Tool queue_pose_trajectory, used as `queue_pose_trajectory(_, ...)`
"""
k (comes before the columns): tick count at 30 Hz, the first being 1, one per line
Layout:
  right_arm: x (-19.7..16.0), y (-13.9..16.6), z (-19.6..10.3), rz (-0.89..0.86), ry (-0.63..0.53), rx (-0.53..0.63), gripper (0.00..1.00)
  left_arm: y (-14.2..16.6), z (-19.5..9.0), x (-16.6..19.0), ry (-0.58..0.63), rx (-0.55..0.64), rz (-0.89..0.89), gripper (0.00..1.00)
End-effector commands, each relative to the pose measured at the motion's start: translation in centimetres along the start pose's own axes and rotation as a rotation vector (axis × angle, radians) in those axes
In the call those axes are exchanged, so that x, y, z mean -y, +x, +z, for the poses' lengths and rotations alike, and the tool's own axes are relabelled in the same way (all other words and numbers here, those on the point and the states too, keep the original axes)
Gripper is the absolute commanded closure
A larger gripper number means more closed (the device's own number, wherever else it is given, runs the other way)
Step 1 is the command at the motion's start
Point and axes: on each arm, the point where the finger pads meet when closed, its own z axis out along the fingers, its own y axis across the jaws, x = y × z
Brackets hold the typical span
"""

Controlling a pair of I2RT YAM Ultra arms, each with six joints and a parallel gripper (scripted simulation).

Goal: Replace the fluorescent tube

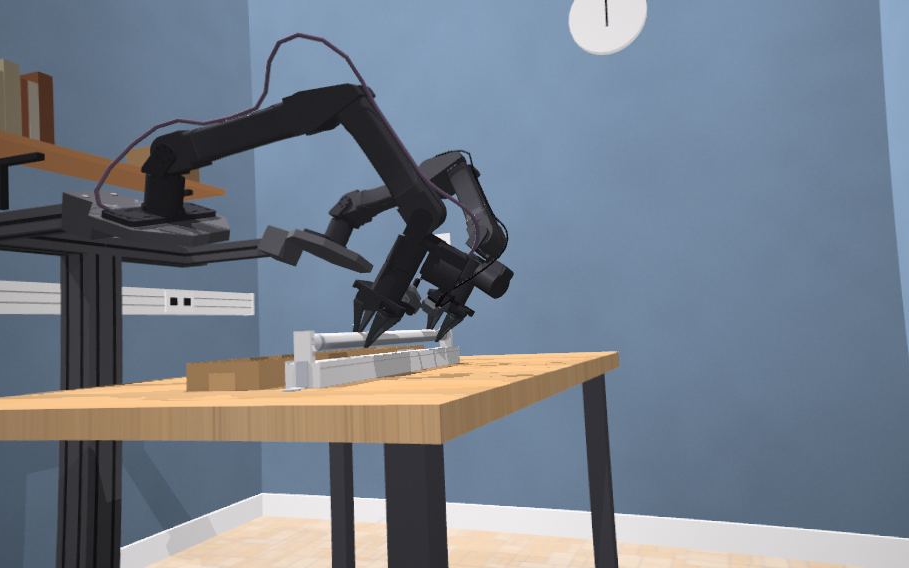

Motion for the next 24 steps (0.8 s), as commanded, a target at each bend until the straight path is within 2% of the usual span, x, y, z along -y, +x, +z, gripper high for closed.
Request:
queue_pose_trajectory(1,2.0,-0.9,-1.3,0.008,0.068,0.038,0.89,-1.1,-0.7,-1.8,-0.058,0.034,-0.007,0.89)
queue_pose_trajectory(3,2.0,-0.9,-1.3,0.008,0.068,0.038,0.89,-1.1,-0.7,-1.8,-0.058,0.034,-0.007,0.89)
queue_pose_trajectory(4,0.8,-0.5,-0.7,0.007,0.004,0.025,0.89,-0.6,-0.6,-1.0,-0.014,0.025,-0.006,0.89)
queue_pose_trajectory(5,0.9,-0.3,-0.6,0.017,0.0,0.028,0.89,-0.1,-0.5,-1.1,-0.005,0.027,-0.019,0.89)
queue_pose_trajectory(8,1.3,-1.1,-0.9,0.005,0.018,0.029,0.89,-1.0,-0.6,-1.2,-0.016,0.026,-0.004,0.89)
queue_pose_trajectory(13,2.0,-0.9,-1.0,0.013,0.037,0.04,0.89,-0.7,-0.5,-1.9,-0.027,0.038,-0.016,0.89)
queue_pose_trajectory(15,2.6,-1.0,-2.4,0.015,0.073,0.048,0.89,-1.2,-0.5,-1.9,-0.033,0.036,-0.009,0.89)
queue_pose_trajectory(16,2.6,-1.0,-2.5,0.014,0.076,0.049,0.89,-1.2,-0.7,-2.0,-0.038,0.038,-0.009,0.51)
queue_pose_trajectory(24,2.6,-1.0,-2.5,0.014,0.076,0.049,0.89,-1.2,-0.8,-2.1,-0.042,0.04,-0.01,0.51)
